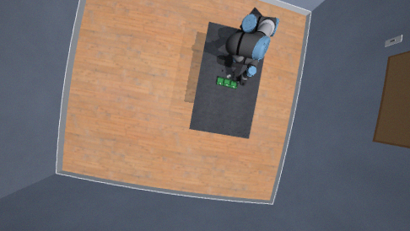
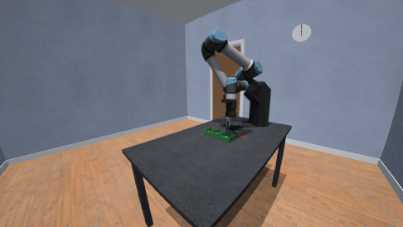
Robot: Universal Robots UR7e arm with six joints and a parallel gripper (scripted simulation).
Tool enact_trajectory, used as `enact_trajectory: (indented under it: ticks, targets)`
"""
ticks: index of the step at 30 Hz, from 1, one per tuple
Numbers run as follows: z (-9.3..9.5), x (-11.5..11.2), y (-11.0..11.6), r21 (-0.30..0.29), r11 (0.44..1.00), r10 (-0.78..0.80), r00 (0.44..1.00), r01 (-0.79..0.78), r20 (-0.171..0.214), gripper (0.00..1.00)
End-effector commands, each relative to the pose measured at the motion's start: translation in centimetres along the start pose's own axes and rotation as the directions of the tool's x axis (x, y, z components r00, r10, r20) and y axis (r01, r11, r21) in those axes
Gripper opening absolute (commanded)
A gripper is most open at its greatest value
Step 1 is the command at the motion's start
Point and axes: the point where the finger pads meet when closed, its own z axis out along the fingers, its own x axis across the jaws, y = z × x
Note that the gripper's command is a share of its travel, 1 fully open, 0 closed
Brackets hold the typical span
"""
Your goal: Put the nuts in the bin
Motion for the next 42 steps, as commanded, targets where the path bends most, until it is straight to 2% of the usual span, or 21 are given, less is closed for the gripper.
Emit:
enact_trajectory:
  ticks: [1, 2, 4, 7, 24, 25, 36, 38, 42]
  targets:
    - [-5.0, 0.0, 0.1, -0.010, 1.000, -0.001, 1.000, 0.001, 0.000, 0.31]
    - [-5.8, 0.0, 0.1, -0.010, 1.000, -0.001, 1.000, 0.001, 0.000, 0.31]
    - [-5.8, 0.0, 0.1, -0.010, 1.000, -0.001, 1.000, 0.001, 0.000, 0.31]
    - [-8.6, 0.0, 0.1, -0.010, 1.000, -0.001, 1.000, 0.001, 0.000, 0.31]
    - [-8.6, 0.0, -0.1, -0.009, 1.000, 0.001, 1.000, -0.001, -0.001, 0.31]
    - [-8.1, 0.6, 0.6, -0.014, 0.999, 0.051, 0.999, -0.051, -0.002, 0.64]
    - [-3.6, 6.8, 5.5, -0.014, 0.998, 0.060, 0.998, -0.060, -0.001, 0.64]
    - [-3.6, 6.8, 5.5, -0.014, 0.998, 0.060, 0.998, -0.060, -0.001, 0.64]
    - [-1.9, 9.1, 7.3, -0.014, 0.998, 0.061, 0.998, -0.061, -0.001, 0.64]
